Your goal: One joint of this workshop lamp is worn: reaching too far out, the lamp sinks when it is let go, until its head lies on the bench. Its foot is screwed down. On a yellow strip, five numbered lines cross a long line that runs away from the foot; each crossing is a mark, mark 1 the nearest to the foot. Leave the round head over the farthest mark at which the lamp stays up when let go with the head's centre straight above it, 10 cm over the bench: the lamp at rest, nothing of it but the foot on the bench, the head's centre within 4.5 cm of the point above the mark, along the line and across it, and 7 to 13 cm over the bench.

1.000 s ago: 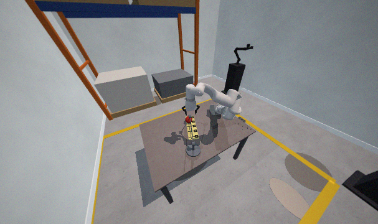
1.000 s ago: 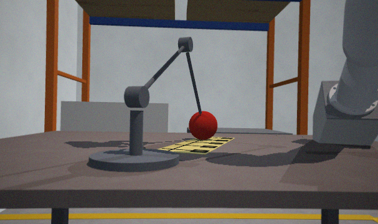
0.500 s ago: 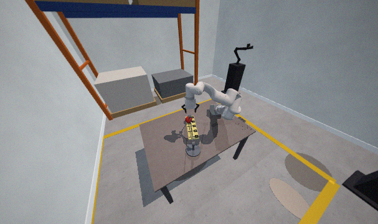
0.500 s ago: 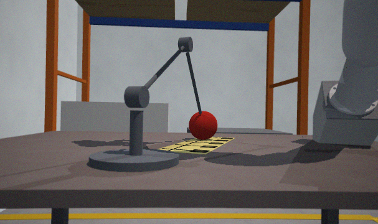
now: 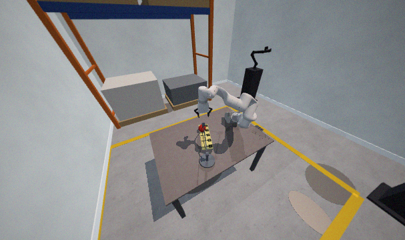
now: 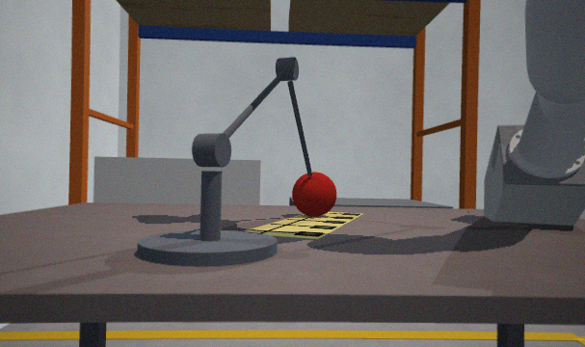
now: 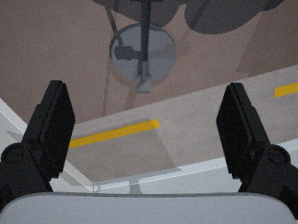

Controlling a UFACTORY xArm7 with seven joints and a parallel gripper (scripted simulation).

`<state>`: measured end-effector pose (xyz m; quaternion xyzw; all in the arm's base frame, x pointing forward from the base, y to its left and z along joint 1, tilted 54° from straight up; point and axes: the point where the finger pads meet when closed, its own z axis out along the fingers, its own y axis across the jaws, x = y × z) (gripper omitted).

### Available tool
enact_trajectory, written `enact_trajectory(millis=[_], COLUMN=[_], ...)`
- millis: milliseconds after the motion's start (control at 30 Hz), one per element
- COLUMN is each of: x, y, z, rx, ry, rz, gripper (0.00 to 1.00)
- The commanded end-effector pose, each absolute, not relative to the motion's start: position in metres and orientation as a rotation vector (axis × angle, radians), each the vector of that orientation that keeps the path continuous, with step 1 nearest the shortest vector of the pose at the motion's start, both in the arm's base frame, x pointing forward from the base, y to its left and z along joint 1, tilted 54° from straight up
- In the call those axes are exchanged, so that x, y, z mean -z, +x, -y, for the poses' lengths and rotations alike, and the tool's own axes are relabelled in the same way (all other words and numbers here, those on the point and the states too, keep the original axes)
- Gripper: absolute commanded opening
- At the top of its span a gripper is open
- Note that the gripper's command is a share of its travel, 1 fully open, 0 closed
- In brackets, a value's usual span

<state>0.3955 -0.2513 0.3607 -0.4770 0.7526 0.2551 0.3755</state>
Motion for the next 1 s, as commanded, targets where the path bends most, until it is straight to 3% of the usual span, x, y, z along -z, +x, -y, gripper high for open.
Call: enact_trajectory(millis=[0, 967], x=[-0.343, -0.263], y=[0.389, 0.361], z=[0.265, 0.316], rx=[-0.648, -0.650], ry=[-1.217, -1.216], rz=[-1.928, -1.930], gripper=[1.00, 1.00])
